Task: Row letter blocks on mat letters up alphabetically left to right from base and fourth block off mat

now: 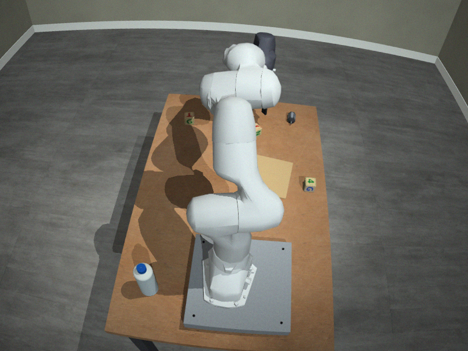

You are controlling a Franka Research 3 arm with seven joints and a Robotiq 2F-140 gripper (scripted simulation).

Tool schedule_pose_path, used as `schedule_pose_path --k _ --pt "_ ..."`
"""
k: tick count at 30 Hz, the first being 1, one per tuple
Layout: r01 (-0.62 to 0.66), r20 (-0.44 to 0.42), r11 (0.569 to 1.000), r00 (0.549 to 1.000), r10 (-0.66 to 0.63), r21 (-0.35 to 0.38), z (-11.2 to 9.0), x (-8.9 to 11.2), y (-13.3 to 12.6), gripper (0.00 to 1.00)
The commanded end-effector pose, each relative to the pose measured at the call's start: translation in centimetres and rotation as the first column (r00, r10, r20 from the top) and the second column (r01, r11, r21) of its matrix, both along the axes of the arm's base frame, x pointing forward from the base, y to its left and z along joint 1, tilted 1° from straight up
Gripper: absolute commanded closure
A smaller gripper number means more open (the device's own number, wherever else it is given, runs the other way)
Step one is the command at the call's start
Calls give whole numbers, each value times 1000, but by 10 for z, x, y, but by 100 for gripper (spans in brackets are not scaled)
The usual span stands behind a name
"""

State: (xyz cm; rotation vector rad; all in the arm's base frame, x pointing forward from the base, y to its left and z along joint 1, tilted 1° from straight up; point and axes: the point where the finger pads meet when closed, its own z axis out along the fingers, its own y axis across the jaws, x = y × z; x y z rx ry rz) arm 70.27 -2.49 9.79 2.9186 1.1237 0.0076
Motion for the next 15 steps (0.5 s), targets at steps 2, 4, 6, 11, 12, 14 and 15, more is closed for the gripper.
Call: schedule_pose_path --k 2,4,6,11,12,14,15 --pt "-2 -1 1000 1000 2 3 -2 0 0 45" --pt "-2 -1 1000 1000 2 3 -4 0 0 45" --pt "-2 -1 1000 1000 2 3 -6 0 0 45" --pt "-2 -1 1000 1000 2 3 -9 0 0 45" --pt "-2 -1 1000 1000 2 3 -10 0 0 45" --pt "-2 -1 1000 1000 2 3 -13 0 0 45" --pt "-2 -1 1000 1000 2 3 -14 0 0 45"
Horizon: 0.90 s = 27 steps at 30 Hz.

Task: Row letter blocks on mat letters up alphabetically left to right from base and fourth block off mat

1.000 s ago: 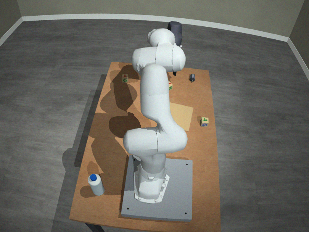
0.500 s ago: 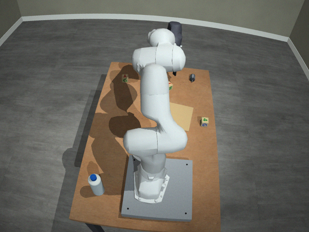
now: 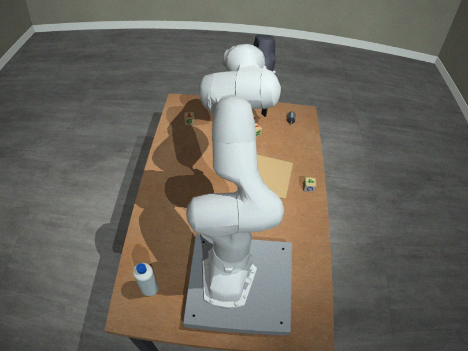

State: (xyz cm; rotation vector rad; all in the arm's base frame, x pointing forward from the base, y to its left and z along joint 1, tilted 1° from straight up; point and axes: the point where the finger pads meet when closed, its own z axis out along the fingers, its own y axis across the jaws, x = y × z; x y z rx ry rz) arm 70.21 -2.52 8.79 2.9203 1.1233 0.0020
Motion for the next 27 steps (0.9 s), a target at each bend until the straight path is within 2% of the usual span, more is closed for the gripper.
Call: schedule_pose_path --k 1,27 --pt "-3 3 1000 1000 3 3 -6 1 0 45" --pt "-3 3 1000 1000 3 3 -38 1 0 45"
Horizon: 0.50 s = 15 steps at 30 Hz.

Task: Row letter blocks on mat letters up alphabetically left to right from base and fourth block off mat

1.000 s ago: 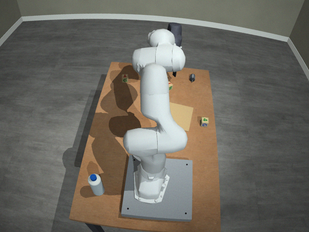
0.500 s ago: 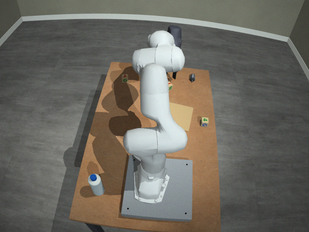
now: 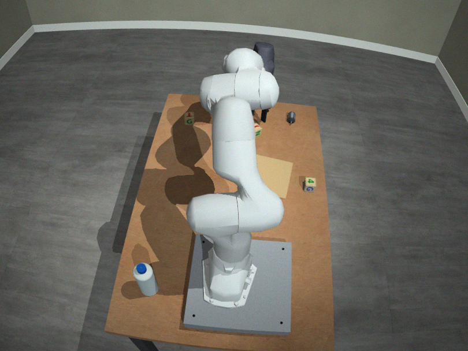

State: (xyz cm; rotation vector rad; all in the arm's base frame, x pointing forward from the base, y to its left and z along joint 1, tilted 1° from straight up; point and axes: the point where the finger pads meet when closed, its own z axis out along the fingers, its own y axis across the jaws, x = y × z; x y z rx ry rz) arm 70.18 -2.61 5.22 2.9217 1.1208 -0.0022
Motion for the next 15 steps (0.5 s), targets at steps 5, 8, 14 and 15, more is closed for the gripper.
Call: schedule_pose_path --k 5,8,14,15 --pt "-4 6 1000 1000 4 3 -4 2 1 45" --pt "-4 6 1000 1000 4 3 -5 2 1 45" --pt "-4 6 1000 1000 4 3 -6 2 1 45" --pt "-4 6 1000 1000 4 3 -6 2 1 45"
